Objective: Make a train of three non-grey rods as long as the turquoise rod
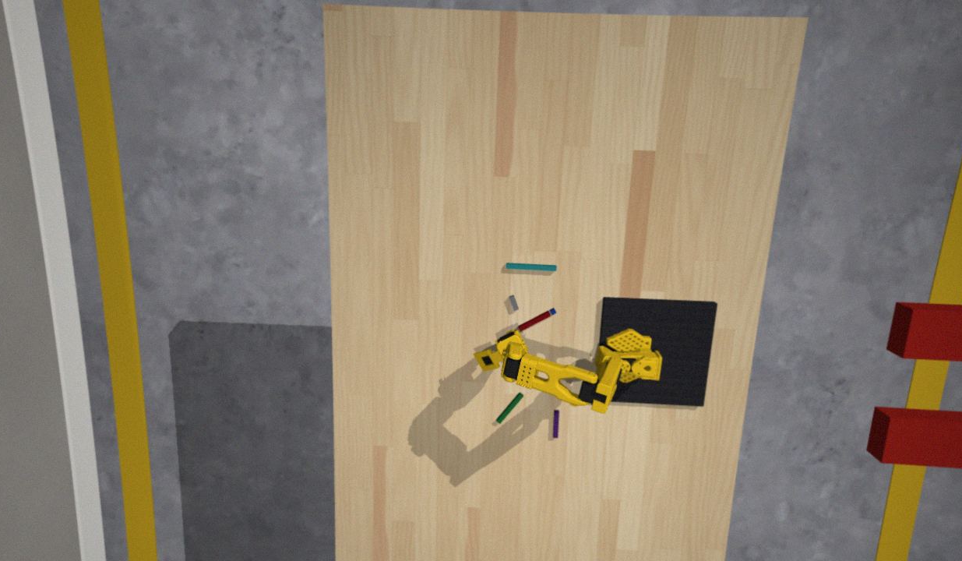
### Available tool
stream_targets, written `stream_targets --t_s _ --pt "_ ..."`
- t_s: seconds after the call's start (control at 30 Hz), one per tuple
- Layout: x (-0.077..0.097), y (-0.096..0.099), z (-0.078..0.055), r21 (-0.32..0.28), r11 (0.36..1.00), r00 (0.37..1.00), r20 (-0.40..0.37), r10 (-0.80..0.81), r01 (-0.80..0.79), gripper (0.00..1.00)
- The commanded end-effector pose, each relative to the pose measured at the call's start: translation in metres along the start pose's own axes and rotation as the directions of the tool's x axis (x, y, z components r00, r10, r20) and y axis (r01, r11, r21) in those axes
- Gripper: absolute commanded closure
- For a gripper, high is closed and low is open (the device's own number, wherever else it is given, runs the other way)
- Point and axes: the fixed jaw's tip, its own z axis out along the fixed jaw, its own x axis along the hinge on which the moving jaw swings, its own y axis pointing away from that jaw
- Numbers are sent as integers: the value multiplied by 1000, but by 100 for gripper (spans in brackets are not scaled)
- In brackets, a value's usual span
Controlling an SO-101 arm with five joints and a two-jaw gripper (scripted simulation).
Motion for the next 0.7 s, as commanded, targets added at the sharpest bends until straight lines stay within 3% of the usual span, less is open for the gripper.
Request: stream_targets --t_s 0.0,0.27,0.3,0.67 --pt "1 -1 -2 9 1000 1000 13 -1 1 100" --pt "1 -1 -2 9 1000 1000 13 -1 1 100" --pt "1 -7 -11 38 999 999 47 -3 2 100" --pt "1 -7 -11 38 999 999 47 -3 2 100"
